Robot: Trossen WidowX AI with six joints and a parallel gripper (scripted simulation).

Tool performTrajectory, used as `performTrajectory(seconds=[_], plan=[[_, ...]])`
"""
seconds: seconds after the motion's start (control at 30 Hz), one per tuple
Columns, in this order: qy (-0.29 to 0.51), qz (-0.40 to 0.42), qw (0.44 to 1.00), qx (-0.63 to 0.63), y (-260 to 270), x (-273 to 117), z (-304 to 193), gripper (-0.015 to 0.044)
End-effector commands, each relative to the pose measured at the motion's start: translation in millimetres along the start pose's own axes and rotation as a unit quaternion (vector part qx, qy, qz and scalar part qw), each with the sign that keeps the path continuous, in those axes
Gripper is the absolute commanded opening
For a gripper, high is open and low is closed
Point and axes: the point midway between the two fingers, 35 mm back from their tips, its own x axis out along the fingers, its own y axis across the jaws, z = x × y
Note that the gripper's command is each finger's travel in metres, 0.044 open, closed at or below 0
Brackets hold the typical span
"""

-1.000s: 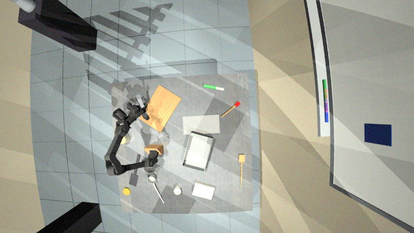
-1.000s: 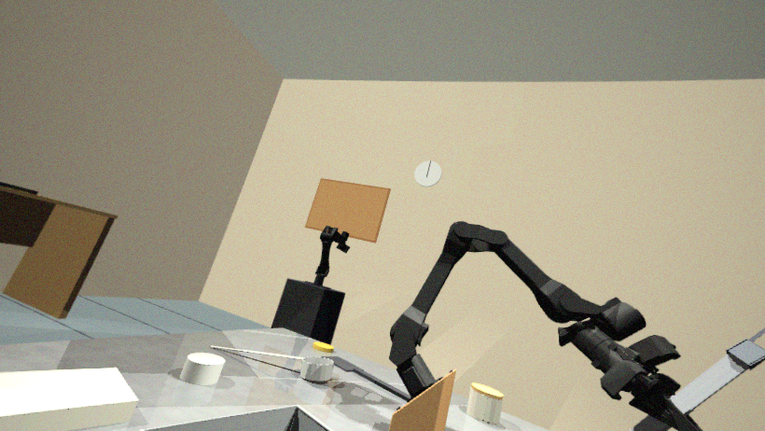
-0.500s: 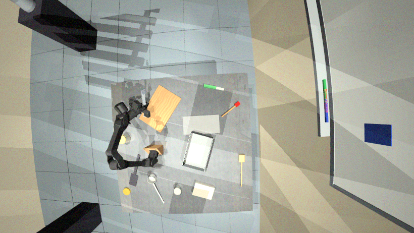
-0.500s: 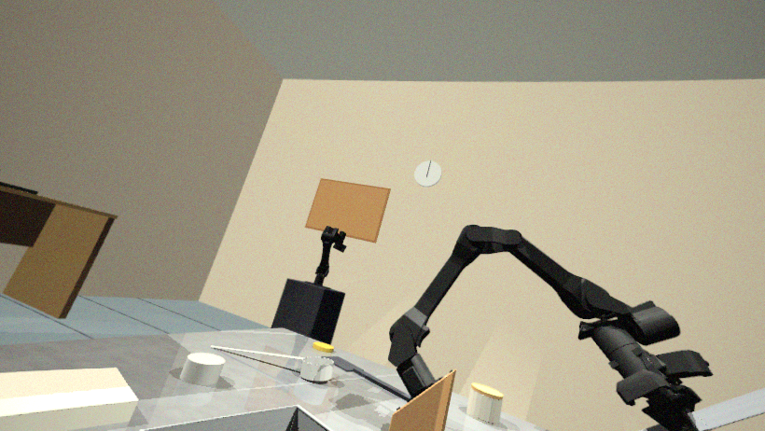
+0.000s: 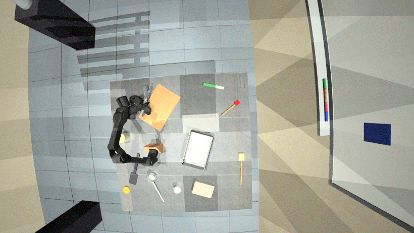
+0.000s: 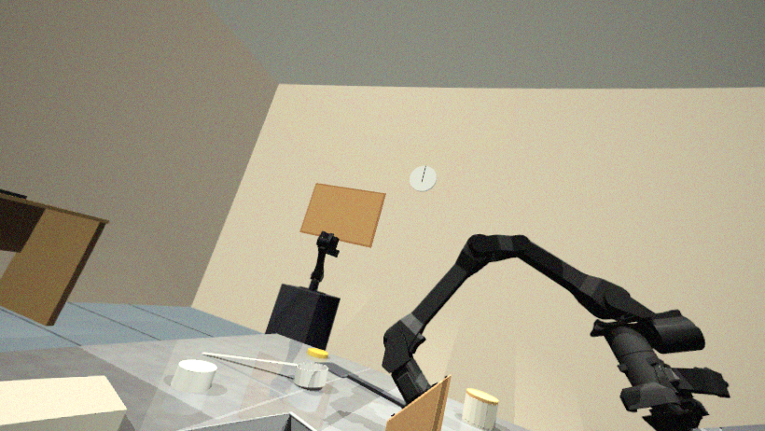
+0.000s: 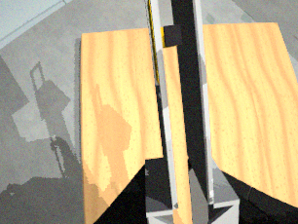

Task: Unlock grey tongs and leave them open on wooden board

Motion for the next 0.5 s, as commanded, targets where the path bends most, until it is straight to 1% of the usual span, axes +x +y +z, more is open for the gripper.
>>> performTrajectory(seconds=[0.0, 0.47], plan=[[0.03, 0.005, 1.0, 0.002, 0.3, -0.3, 2.7, -0.015], [0.133, 0.012, 0.991, 0.01, -5.0, 0.7, -2.3, -0.015]])
